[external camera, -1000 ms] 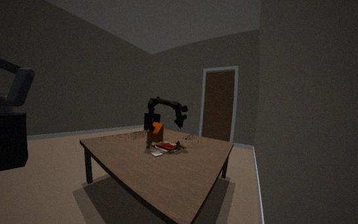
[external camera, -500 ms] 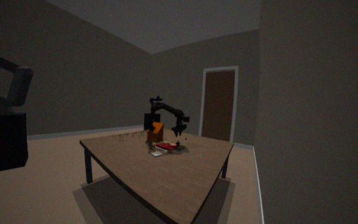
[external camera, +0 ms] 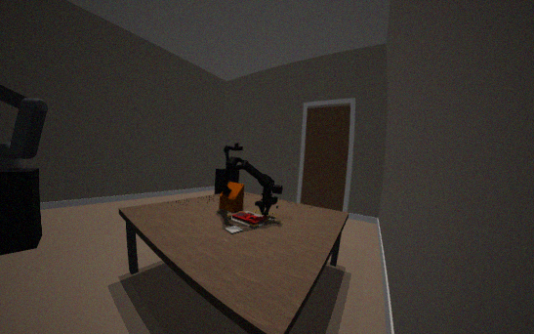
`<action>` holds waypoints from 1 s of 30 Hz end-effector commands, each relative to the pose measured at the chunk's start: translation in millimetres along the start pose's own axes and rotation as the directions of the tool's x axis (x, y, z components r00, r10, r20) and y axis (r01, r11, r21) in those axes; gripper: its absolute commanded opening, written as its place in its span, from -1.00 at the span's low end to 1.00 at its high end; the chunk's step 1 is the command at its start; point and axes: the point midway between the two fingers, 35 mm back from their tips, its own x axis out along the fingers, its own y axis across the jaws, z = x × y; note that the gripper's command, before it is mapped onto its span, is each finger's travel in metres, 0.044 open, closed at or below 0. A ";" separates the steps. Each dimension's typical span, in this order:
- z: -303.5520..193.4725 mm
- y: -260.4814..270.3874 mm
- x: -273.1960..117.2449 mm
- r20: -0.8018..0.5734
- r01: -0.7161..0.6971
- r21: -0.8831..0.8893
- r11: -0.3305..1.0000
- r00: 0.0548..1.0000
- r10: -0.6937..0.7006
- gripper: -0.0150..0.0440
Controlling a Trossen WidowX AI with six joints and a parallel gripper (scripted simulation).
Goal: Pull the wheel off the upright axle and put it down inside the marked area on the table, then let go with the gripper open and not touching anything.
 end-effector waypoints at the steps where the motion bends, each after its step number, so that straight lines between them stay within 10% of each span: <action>1: 0.9 0.3 -2.5 0.004 -0.001 0.002 1.000 1.000 0.001 0.26; 10: 0.9 0.3 -2.5 0.004 -0.001 0.002 1.000 1.000 0.001 0.06; 16: 0.9 0.4 -3.6 0.005 -0.001 0.002 1.000 1.000 0.001 -0.48; 30: 1.1 0.6 -8.2 0.006 -0.002 0.001 1.000 1.000 0.002 -0.49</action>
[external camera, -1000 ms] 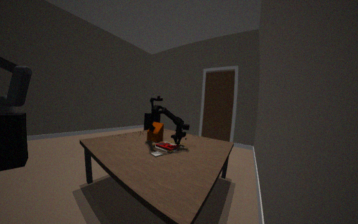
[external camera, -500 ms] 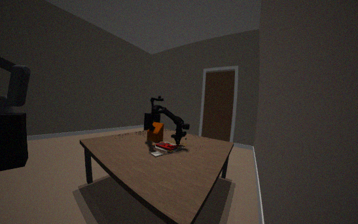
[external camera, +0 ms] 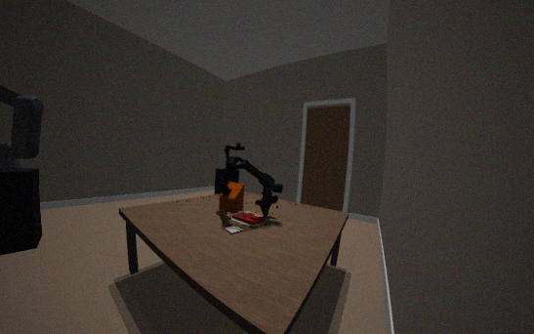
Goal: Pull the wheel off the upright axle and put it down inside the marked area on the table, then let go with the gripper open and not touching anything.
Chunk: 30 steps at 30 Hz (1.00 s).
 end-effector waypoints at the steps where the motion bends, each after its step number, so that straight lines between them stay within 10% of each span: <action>1: -0.2 0.3 -2.3 0.000 -0.001 0.002 1.000 1.000 0.001 -0.49; 30: 0.1 0.6 -11.8 0.003 -0.001 0.000 1.000 1.000 0.001 -0.49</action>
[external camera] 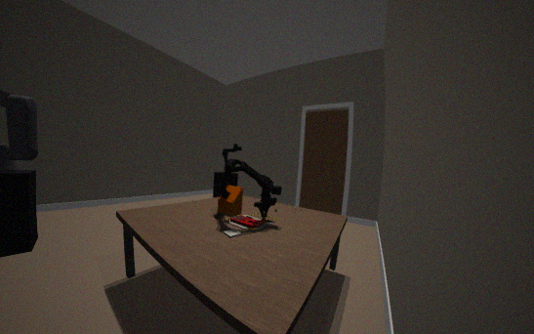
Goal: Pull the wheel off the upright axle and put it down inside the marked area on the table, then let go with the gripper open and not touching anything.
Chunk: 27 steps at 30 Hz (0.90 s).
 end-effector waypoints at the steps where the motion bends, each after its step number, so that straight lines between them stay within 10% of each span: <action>1: 0.2 0.9 -2.9 0.003 -0.002 0.002 1.000 1.000 0.002 -0.49; 27: 0.2 1.1 -11.6 0.005 -0.002 0.001 1.000 1.000 0.002 -0.49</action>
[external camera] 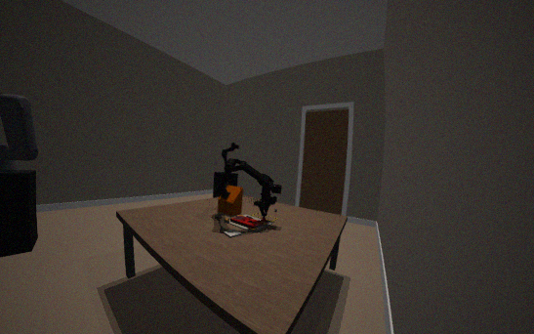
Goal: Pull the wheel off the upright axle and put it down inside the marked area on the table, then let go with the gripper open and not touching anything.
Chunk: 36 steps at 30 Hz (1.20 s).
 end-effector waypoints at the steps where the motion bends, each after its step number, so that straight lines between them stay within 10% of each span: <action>1: 0.3 0.9 -3.1 0.003 -0.002 0.002 1.000 1.000 0.002 -0.49; 36: 0.2 1.0 -16.7 0.007 -0.002 0.001 1.000 1.000 0.002 -0.49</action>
